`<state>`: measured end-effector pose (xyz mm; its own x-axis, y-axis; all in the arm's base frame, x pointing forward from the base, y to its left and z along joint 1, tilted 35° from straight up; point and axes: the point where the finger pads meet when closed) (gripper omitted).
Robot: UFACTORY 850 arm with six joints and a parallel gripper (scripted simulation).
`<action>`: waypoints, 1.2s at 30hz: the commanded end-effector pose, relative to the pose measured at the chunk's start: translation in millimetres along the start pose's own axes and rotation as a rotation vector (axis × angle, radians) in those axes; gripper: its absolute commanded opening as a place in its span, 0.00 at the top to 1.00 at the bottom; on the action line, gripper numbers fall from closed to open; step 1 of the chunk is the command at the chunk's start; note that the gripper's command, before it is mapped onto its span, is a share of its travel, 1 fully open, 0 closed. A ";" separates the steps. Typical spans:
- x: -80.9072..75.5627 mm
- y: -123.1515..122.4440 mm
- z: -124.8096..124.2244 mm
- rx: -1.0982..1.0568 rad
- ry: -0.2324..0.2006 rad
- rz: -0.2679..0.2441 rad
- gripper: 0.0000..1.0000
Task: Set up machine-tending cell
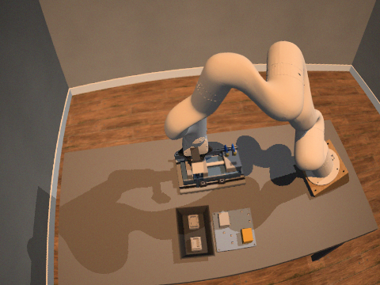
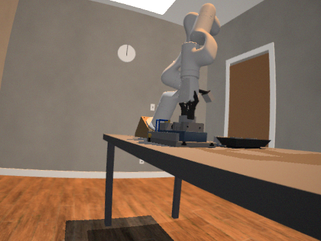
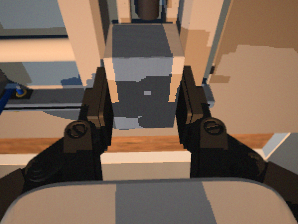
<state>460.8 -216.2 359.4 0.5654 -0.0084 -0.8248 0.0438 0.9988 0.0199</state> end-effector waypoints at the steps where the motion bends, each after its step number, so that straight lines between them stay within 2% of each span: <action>1: 0.8 -0.3 0.8 0.000 -0.002 -0.001 1.00; 36: 5.0 -0.3 0.8 0.000 -0.002 -0.001 1.00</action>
<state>464.0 -216.2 354.9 0.5654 -0.0083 -0.8247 0.0438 0.9988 0.0199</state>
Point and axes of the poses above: the point where the finger pads meet when closed, its own x axis out along the fingers, its own z axis across the jaws, y = z × x, and after that the axes turned 5 degrees about -x, right-handed
